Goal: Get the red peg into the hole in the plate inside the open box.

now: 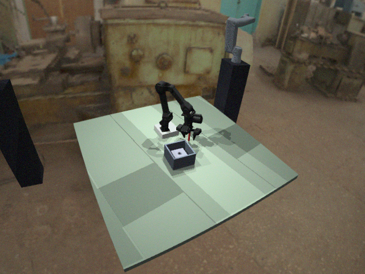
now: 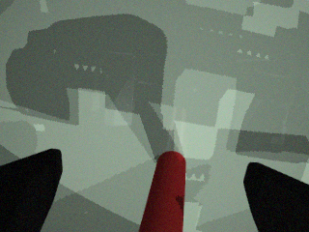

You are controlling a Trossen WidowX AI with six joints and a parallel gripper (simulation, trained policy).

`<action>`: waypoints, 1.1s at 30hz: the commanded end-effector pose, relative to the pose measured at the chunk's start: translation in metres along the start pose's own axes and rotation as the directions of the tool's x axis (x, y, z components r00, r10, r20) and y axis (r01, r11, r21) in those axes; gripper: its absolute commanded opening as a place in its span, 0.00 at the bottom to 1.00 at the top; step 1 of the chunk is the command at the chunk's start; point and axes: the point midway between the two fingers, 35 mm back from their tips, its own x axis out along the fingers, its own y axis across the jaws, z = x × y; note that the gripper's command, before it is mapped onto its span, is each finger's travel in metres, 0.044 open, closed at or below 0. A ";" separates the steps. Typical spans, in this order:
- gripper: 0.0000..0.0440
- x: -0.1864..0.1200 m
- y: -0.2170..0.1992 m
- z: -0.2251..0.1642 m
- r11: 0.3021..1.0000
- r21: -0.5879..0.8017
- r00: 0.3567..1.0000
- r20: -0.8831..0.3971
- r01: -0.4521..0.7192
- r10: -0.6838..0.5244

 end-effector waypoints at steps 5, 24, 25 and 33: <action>0.36 0.003 -0.006 -0.002 0.999 0.042 0.999 -0.043 0.030 -0.028; 0.01 -0.034 0.015 0.020 0.999 -0.035 0.999 0.023 -0.037 0.038; 0.01 -0.038 0.017 0.023 0.998 -0.043 0.999 0.032 -0.042 0.044; 0.00 -0.070 0.034 0.044 0.994 -0.075 0.990 0.106 -0.083 0.090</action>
